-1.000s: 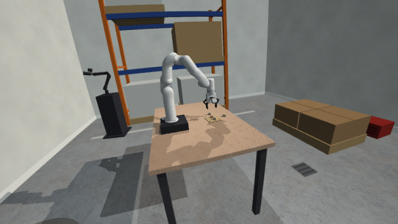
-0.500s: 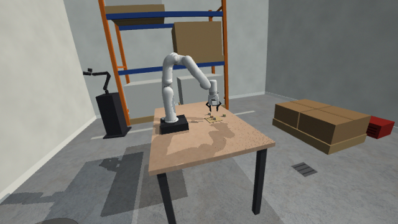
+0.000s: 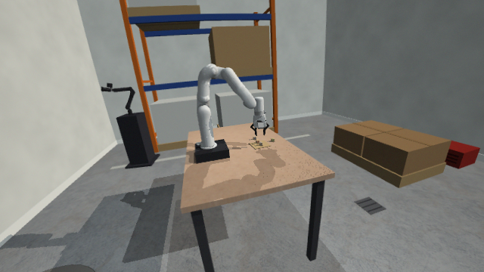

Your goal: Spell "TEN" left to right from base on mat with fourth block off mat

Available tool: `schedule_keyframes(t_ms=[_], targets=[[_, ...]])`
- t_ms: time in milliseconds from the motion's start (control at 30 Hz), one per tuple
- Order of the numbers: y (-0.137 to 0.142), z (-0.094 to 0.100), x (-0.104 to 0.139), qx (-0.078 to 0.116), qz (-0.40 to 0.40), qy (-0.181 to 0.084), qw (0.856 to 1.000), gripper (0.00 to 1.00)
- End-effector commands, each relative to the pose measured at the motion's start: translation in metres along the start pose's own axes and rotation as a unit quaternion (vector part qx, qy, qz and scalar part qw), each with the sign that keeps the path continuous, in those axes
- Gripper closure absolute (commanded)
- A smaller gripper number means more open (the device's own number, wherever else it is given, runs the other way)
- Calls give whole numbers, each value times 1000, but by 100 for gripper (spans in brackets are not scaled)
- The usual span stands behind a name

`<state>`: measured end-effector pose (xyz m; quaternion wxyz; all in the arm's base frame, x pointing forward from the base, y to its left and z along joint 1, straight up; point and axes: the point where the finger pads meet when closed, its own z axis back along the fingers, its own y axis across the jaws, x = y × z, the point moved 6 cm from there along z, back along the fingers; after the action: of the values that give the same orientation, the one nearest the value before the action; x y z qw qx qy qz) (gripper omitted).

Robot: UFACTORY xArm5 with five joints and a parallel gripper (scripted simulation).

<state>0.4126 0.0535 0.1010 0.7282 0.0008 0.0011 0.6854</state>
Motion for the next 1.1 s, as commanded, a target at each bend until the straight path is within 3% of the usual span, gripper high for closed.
schedule_keyframes(t_ms=[0, 1067], targets=[[-1, 1, 0, -2, 0, 0, 1000, 37], [-1, -10, 0, -2, 0, 0, 1000, 37]])
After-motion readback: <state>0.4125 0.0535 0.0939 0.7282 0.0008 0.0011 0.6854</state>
